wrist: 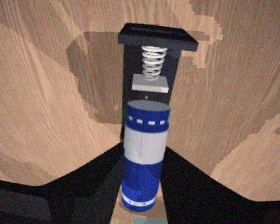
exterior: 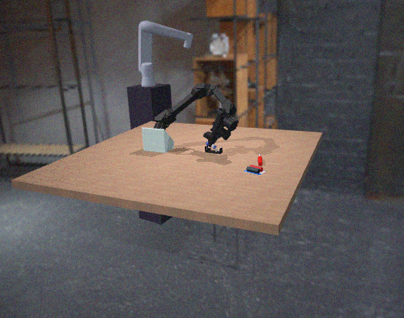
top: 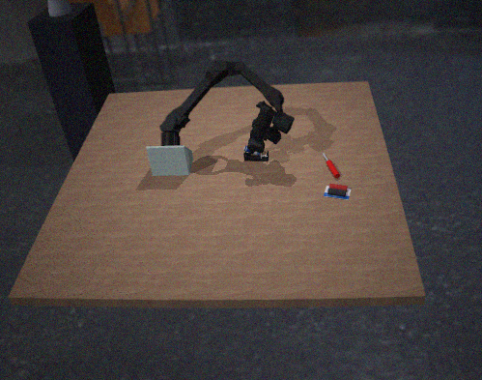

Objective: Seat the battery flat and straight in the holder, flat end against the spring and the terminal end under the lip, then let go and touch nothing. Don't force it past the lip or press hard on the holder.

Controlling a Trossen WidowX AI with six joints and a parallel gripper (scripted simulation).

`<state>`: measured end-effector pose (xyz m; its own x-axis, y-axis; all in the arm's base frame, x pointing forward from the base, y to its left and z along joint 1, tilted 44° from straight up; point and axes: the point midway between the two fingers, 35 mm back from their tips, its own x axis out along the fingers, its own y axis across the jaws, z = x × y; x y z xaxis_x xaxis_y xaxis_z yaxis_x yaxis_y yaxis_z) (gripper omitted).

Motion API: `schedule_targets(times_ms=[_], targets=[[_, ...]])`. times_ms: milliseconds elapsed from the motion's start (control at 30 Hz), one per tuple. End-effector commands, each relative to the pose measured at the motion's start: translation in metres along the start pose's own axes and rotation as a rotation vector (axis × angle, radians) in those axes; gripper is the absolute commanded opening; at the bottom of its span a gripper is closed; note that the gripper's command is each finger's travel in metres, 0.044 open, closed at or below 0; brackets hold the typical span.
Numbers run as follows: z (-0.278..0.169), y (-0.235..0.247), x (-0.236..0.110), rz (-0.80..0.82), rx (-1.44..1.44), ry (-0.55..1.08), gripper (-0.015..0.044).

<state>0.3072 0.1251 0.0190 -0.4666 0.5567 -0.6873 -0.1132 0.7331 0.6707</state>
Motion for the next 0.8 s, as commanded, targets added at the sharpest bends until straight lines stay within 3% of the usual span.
schedule_targets(times_ms=[0, 767], targets=[[0.0021, -0.0004, 0.0006, -0.004, -0.007, 0.021, 0.0073], [0.0081, 0.0004, 0.0066, -0.001, -0.011, 0.142, 0.0073]])
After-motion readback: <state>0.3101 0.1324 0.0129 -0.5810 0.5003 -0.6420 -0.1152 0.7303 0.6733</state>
